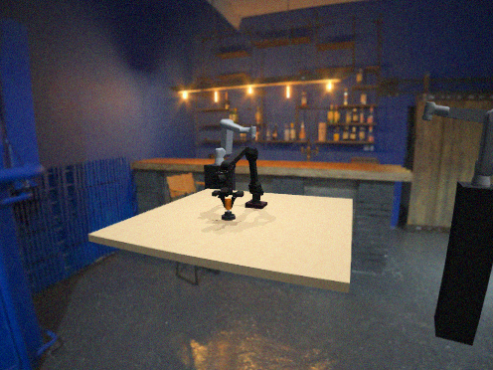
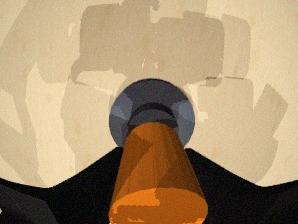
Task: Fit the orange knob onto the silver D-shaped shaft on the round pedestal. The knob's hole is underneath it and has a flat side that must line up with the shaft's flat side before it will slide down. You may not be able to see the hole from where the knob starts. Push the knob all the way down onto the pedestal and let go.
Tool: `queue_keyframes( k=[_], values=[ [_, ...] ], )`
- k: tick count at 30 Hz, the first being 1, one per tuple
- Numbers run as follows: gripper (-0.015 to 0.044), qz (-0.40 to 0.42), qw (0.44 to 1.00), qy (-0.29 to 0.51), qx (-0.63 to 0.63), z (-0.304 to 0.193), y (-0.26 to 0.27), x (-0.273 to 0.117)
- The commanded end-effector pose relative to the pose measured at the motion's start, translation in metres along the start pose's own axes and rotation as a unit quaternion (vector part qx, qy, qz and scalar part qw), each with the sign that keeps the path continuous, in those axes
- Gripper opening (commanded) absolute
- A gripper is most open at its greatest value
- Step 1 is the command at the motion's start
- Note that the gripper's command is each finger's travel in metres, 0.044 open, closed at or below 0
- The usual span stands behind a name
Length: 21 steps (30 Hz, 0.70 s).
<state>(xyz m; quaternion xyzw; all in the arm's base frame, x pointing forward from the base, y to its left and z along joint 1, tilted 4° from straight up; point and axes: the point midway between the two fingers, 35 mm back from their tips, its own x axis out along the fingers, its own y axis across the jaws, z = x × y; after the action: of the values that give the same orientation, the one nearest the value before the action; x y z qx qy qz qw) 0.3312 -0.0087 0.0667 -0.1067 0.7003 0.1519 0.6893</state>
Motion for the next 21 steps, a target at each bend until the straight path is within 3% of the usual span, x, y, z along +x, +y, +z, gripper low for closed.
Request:
queue_keyframes(
  k=[1,9,21],
  values=[
    [0.0,-0.002,1.0,0.0,-0.002,-0.0009,-0.0004,-0.0036],
    [0.0,-0.002,0.995,0.0,-0.101,0.001,-0.001,-0.0034],
    [0.0,-0.002,0.994,0.0,-0.106,0.0009,-0.0007,0.0008]
  ],
)
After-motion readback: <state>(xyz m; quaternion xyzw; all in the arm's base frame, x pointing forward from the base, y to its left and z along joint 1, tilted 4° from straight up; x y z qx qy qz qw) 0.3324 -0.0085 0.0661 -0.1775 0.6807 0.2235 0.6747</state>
